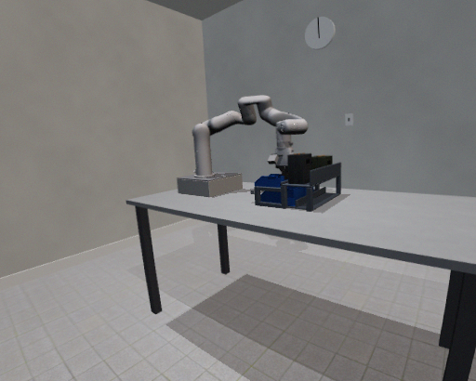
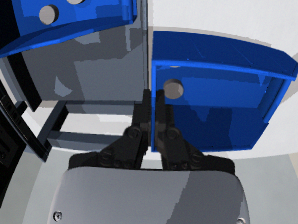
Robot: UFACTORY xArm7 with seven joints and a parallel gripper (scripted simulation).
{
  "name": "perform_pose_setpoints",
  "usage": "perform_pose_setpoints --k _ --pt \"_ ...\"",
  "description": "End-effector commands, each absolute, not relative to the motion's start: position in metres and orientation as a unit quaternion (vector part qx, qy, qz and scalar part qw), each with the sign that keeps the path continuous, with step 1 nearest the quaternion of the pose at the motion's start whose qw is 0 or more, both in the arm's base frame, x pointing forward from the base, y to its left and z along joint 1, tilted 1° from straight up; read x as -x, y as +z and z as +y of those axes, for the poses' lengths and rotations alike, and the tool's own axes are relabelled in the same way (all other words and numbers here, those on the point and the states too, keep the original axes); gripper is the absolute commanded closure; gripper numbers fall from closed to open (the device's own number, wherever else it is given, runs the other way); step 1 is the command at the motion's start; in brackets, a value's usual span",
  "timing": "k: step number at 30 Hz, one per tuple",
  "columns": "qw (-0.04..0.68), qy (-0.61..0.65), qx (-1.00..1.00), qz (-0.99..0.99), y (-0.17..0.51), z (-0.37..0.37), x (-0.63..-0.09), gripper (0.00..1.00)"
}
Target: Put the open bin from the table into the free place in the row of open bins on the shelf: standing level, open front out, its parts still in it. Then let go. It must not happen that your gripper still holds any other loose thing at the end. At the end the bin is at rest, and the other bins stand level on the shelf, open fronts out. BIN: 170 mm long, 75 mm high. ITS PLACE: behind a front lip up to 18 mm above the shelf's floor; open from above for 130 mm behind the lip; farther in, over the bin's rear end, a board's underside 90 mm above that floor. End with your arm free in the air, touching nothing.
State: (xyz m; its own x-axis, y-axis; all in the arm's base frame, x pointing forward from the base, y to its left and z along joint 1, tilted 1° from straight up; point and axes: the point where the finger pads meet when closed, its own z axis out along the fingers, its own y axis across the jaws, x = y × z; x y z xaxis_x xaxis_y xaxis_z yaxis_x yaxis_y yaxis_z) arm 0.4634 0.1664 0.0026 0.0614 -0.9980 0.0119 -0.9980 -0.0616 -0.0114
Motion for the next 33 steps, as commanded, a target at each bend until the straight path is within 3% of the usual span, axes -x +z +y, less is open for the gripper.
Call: perform_pose_setpoints --k 1,33 --pt "0.001 -0.009 0.728 0.685 0.004 0.167 -0.471 1.00" --pt "0.001 -0.009 0.728 0.685 0.005 0.168 -0.487 1.00"
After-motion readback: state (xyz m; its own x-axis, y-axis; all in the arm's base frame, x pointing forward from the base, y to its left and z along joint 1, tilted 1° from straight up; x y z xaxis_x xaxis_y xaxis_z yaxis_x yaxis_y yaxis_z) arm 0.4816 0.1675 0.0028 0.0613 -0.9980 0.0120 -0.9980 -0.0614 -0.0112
